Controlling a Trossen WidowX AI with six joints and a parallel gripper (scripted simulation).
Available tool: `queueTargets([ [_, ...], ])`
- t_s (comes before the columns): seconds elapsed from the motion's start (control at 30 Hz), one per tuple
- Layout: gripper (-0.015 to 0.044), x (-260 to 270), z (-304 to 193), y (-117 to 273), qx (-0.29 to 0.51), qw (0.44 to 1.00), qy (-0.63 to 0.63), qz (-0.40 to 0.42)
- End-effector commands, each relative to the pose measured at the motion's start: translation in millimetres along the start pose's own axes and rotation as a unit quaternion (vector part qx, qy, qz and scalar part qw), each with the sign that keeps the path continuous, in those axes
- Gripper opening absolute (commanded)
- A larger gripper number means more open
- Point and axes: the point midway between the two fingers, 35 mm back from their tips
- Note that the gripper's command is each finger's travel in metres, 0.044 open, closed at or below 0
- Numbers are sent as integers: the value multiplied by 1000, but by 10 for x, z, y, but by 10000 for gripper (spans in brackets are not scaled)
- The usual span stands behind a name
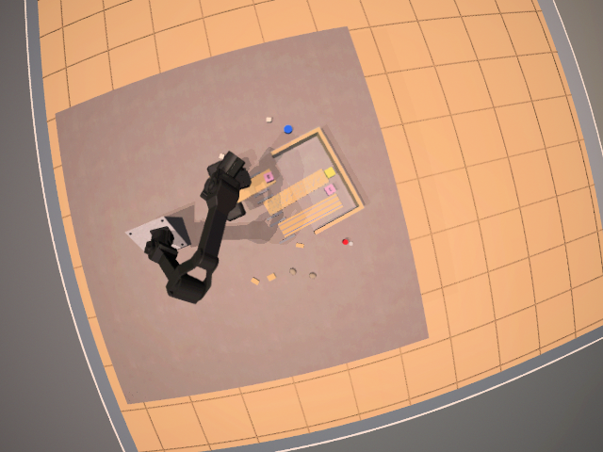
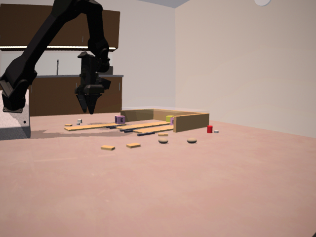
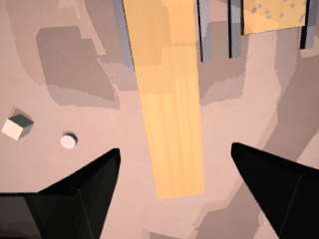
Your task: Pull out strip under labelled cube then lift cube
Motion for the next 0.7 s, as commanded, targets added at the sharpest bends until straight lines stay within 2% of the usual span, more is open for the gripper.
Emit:
queueTargets([
  [0.0, 440, 39, 145, 11, 1, 1000, 2, -2],
  [0.67, 440, 292, 938, 122, -1, 1000, 1, -2],
])
Point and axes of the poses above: the point midway between the two fingers, 35 mm back from their tips, its own y axis back along the fingers, its own x axis across the jaws, z = x × y, and after that the axes turned 13 degrees about -y, right-handed
